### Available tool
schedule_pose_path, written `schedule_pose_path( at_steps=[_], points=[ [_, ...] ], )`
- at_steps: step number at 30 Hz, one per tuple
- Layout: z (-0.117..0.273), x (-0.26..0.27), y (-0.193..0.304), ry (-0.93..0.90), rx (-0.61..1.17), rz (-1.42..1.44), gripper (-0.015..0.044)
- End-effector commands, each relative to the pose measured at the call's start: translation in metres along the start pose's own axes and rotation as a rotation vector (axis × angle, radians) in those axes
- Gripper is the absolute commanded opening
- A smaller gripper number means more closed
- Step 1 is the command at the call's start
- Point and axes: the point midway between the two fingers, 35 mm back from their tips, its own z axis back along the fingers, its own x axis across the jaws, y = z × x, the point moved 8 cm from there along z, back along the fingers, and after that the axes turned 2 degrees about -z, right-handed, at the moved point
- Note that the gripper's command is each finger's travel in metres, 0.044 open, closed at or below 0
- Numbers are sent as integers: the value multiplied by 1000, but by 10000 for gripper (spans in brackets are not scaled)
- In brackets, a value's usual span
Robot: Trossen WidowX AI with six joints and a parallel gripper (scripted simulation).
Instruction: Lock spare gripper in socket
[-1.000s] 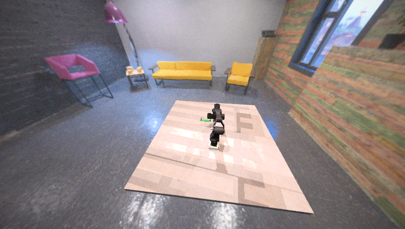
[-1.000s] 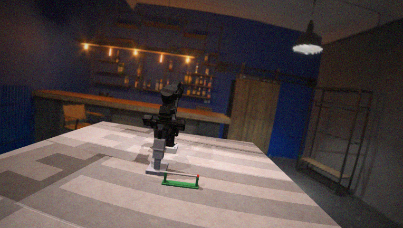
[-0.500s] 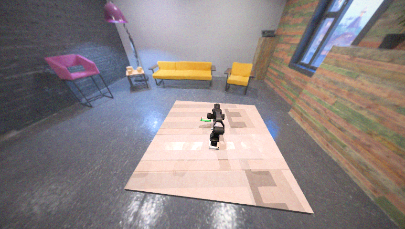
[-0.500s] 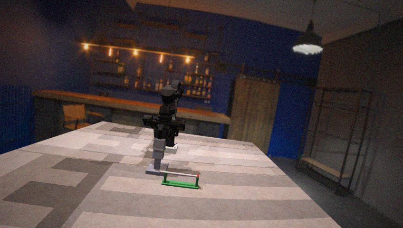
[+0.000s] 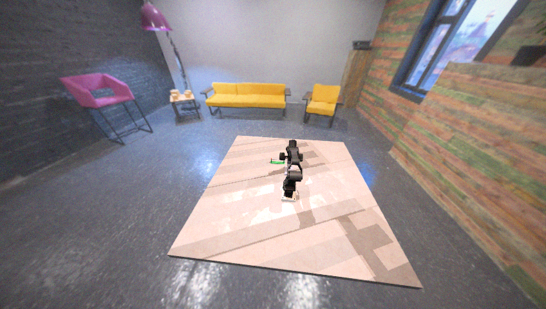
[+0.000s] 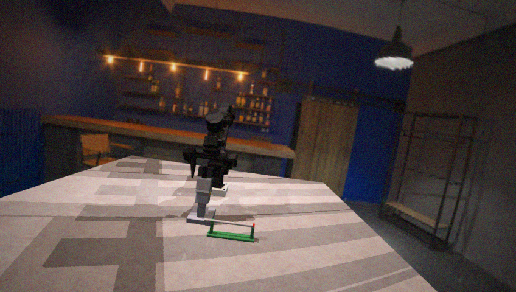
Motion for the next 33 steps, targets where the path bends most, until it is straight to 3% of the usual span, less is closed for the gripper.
schedule_pose_path(
  at_steps=[1,33],
  points=[
    [3,0,-2,0,-1,0,440],
    [52,1,-21,-4,78,9,440]
  ],
)
